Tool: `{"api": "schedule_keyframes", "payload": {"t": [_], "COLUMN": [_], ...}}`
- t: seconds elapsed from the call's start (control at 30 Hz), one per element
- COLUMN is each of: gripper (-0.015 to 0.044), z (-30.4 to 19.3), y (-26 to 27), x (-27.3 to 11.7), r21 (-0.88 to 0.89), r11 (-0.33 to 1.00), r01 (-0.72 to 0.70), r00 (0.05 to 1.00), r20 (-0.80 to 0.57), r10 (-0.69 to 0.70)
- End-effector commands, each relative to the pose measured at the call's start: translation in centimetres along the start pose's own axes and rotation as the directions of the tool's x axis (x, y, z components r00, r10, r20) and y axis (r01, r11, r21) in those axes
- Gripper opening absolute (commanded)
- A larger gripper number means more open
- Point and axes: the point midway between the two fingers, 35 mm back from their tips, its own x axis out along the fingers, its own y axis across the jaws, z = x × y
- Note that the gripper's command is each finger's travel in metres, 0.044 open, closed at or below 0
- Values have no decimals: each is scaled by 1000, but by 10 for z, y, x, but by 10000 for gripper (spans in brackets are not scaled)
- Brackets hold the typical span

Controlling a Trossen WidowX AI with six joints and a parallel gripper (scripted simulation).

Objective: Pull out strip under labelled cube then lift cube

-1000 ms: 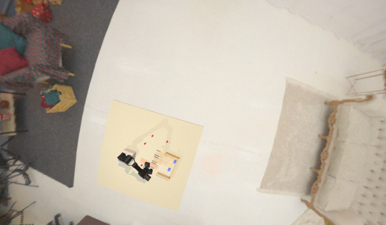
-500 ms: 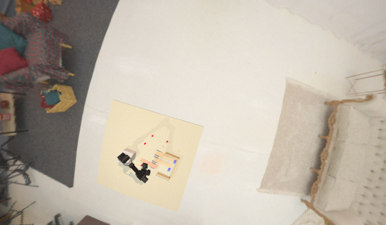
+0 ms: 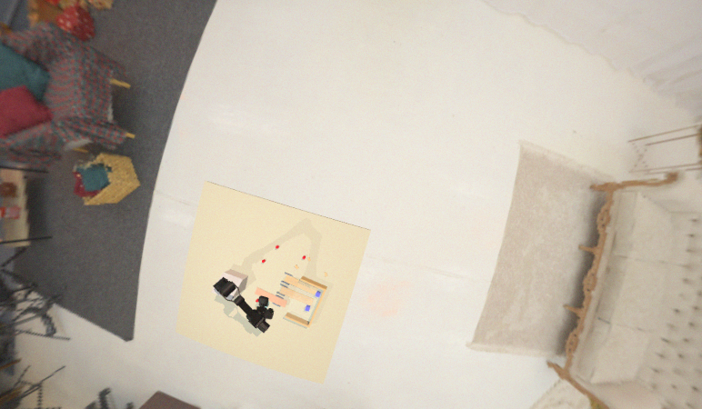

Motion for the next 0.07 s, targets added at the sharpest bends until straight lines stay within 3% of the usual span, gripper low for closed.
{"api": "schedule_keyframes", "payload": {"t": [0.0, 0.03], "gripper": [0, 0], "z": [0, 0], "y": [0, 0], "x": [-1, -1], "r21": [-3, -3], "r11": [1000, 1000], "r01": [3, 3], "r00": [1000, 1000], "r20": [-1, -1], "r10": [-3, -3]}}
